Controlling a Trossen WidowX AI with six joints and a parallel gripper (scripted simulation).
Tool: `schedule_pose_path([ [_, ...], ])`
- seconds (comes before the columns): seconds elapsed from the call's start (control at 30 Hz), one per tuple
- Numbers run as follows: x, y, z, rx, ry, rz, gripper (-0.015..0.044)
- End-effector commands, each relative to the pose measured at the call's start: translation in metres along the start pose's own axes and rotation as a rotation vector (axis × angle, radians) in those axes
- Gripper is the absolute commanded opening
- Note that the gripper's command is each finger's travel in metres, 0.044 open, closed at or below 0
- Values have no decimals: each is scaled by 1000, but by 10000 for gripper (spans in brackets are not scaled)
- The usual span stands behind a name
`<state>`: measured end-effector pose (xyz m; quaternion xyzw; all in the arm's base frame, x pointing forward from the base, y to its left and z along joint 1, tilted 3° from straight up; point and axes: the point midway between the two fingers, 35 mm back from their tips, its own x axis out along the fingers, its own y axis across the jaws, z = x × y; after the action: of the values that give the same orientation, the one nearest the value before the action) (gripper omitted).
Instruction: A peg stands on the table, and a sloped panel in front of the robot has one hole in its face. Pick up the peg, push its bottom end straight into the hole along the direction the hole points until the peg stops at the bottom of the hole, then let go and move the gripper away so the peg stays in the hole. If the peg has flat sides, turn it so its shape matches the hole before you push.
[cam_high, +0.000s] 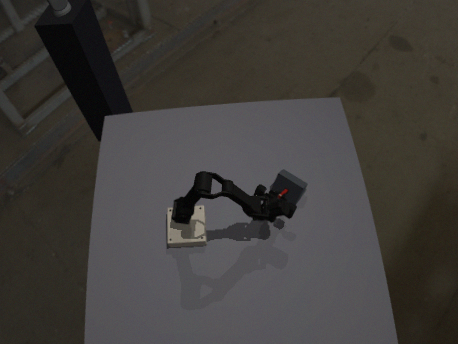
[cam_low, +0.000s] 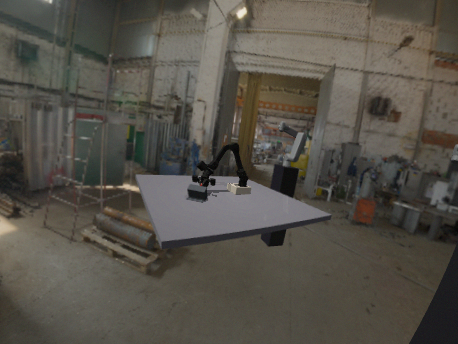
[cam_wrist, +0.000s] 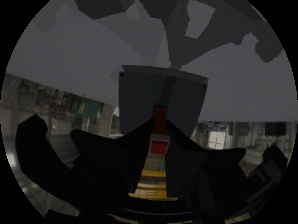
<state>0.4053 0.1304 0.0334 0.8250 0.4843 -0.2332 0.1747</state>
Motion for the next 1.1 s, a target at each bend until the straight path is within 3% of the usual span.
schedule_pose_path([
  [0.0, 4, 1, 2, 8, -4, 3, 0],
  [1.07, 16, 0, 0, 1, 0, -1, 0],
])
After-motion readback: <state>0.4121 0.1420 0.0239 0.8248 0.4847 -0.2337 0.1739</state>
